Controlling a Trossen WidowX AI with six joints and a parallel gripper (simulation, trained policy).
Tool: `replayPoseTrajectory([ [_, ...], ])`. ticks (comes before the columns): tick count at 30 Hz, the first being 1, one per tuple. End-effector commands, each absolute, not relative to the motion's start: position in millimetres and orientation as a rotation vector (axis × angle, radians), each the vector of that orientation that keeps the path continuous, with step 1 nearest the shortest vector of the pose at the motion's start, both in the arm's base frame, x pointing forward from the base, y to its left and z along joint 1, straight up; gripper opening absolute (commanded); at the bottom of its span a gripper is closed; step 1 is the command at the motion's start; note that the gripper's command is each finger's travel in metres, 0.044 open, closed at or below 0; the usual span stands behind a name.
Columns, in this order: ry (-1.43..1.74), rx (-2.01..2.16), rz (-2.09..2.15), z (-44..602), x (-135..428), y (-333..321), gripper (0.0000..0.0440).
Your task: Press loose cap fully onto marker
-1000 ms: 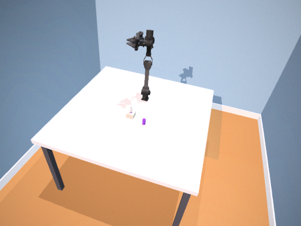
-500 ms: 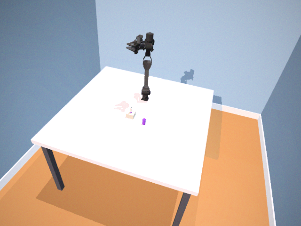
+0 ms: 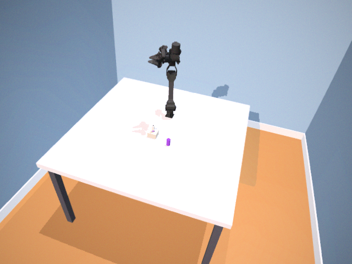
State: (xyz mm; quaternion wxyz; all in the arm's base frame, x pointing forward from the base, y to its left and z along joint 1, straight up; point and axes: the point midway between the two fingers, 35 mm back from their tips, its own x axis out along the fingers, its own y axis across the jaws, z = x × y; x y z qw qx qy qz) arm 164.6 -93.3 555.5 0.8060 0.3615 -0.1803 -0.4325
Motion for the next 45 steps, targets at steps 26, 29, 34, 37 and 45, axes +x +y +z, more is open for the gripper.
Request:
replayPoseTrajectory([
  [26,-0.200,0.788,-0.805,507.6,238.0,-41.5,0.0311],
  [29,-0.178,0.790,-0.795,501.6,244.9,-35.8,0.0312],
  [34,-0.141,0.794,-0.781,491.2,256.0,-26.3,0.0313],
  [37,-0.118,0.797,-0.773,484.7,262.4,-20.6,0.0313],
  [45,-0.054,0.804,-0.756,466.4,278.7,-5.5,0.0315],
])
